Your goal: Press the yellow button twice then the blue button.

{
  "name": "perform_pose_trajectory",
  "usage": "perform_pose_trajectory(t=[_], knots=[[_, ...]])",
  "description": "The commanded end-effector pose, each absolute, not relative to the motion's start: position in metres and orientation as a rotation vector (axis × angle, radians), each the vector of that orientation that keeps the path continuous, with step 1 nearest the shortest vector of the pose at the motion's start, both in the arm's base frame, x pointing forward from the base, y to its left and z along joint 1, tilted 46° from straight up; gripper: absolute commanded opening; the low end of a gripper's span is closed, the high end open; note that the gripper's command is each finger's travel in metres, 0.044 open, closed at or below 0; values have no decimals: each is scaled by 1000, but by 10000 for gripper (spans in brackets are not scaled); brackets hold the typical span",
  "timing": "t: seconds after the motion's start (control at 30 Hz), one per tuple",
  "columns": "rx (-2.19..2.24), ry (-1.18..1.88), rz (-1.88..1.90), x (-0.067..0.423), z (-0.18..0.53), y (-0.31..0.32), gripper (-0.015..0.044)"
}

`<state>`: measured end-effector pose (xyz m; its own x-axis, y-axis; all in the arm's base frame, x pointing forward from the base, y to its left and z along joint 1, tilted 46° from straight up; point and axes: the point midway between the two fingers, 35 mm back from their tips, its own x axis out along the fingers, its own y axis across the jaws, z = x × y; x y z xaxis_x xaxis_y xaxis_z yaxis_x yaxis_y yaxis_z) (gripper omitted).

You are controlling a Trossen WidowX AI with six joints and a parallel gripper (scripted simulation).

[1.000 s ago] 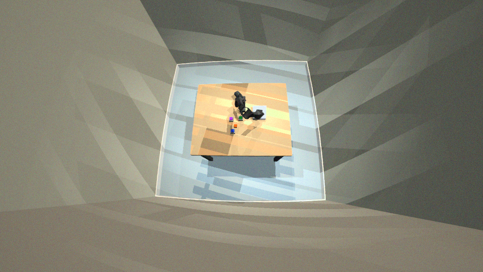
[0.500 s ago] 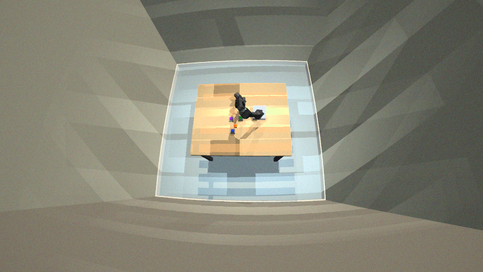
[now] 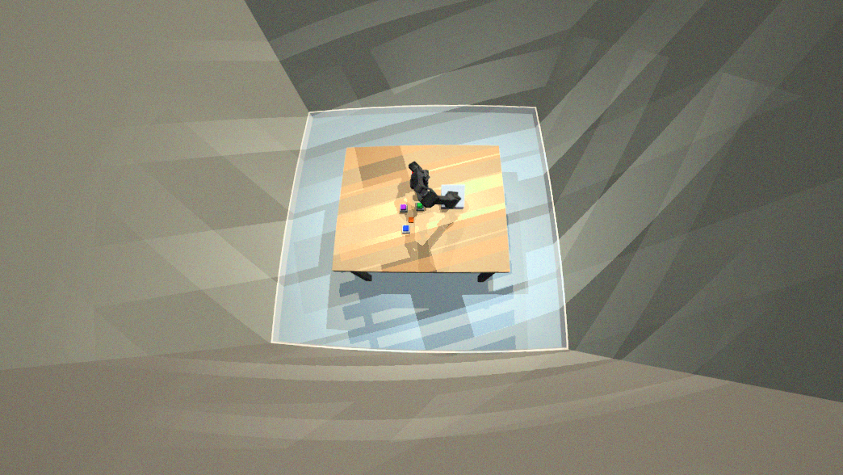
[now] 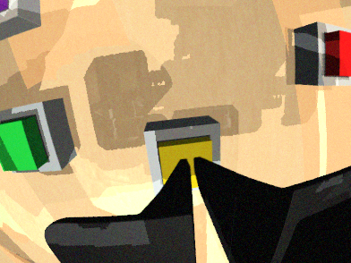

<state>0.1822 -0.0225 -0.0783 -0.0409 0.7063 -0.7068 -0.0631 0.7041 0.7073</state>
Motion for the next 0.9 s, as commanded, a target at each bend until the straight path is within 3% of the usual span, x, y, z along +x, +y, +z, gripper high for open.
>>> perform_pose_trajectory(t=[0.0,0.67,0.87], knots=[[566,1498,676,181,-78,-21,20],[563,1502,670,187,-11,-88,20],[532,1511,612,249,41,-48,20]])
